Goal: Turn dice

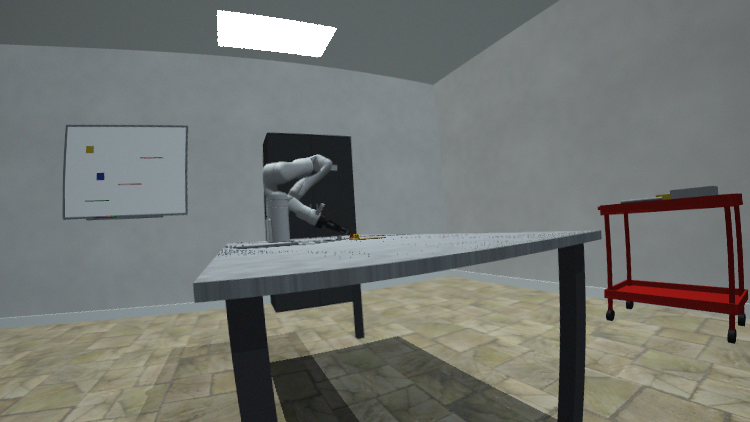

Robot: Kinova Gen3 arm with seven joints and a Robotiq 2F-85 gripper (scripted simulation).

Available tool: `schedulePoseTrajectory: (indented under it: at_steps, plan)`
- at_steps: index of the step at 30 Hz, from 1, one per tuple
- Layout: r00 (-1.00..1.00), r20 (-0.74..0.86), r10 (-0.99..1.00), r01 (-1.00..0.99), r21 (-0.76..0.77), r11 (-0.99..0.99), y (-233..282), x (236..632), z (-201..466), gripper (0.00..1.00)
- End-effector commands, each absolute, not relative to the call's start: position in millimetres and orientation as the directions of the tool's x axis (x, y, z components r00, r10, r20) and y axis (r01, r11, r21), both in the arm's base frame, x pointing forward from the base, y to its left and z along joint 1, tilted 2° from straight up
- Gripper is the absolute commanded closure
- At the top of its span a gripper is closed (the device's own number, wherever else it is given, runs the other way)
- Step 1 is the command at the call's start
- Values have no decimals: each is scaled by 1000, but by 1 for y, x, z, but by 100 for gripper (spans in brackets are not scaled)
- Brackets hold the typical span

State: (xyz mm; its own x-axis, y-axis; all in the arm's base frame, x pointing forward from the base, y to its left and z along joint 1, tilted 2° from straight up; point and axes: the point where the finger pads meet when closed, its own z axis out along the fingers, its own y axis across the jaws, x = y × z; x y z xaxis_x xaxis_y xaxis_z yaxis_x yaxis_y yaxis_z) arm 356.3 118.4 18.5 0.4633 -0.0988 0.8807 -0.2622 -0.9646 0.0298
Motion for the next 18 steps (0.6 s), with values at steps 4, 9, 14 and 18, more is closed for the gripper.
schedulePoseTrajectory:
  at_steps: [4, 9, 14, 18]
  plan:
    - [465, 880, -94, -249, 29, -968, 124, 352, 21, 65]
    - [465, 880, -94, -249, 29, -968, 124, 352, 25, 65]
    - [465, 880, -94, -249, 29, -968, 124, 352, 34, 65]
    - [462, 882, -92, -249, 30, -968, 125, 352, 53, 65]
